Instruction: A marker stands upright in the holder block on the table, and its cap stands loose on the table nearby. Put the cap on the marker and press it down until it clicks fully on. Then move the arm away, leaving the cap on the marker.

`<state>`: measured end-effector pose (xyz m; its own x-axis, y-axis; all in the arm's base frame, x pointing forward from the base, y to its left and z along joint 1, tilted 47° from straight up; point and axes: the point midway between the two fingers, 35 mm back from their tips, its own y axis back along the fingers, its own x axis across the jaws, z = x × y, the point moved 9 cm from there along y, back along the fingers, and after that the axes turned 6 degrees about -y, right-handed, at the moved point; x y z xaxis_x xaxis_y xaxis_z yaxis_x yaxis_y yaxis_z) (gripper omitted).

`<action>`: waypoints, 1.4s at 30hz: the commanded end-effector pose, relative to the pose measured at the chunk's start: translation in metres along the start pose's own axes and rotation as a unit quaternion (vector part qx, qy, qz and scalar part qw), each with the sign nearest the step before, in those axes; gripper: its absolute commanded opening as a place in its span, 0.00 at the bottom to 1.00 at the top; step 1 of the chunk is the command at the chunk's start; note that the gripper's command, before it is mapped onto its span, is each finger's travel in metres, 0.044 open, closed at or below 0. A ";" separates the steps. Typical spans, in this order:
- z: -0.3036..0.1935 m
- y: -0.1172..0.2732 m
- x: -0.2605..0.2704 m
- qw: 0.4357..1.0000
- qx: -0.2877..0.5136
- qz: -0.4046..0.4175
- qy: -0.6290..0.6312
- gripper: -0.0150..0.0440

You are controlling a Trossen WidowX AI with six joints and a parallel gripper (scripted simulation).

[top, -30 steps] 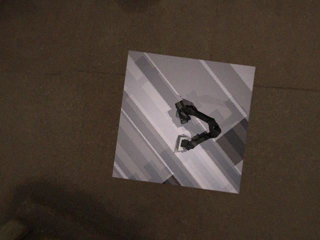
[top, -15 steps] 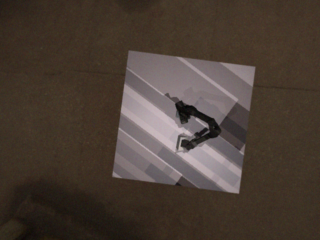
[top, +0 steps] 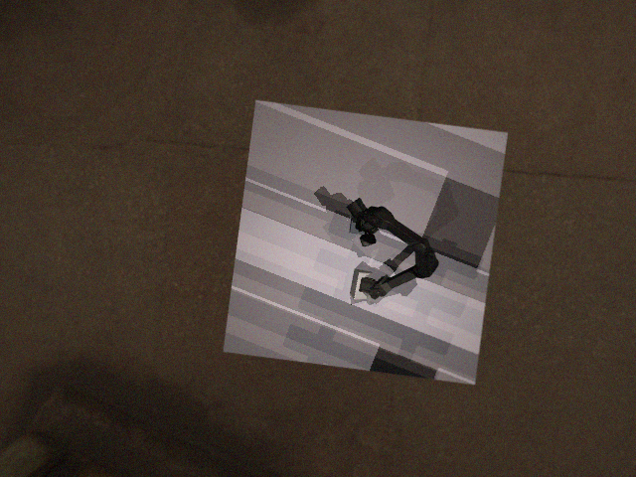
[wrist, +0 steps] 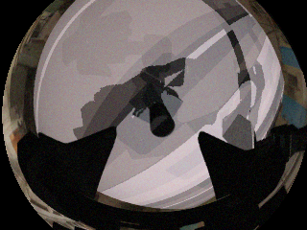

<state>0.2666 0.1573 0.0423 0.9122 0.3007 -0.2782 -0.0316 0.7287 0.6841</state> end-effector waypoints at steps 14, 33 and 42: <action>0.000 0.017 -0.005 0.923 0.000 0.002 0.384 0.56; 0.000 0.013 -0.005 0.849 -0.001 0.001 0.528 0.25; 0.000 0.001 -0.005 0.849 -0.001 0.001 0.528 0.25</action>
<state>0.2620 0.1610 0.0484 0.0419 0.6900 -0.7226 -0.0377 0.7238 0.6889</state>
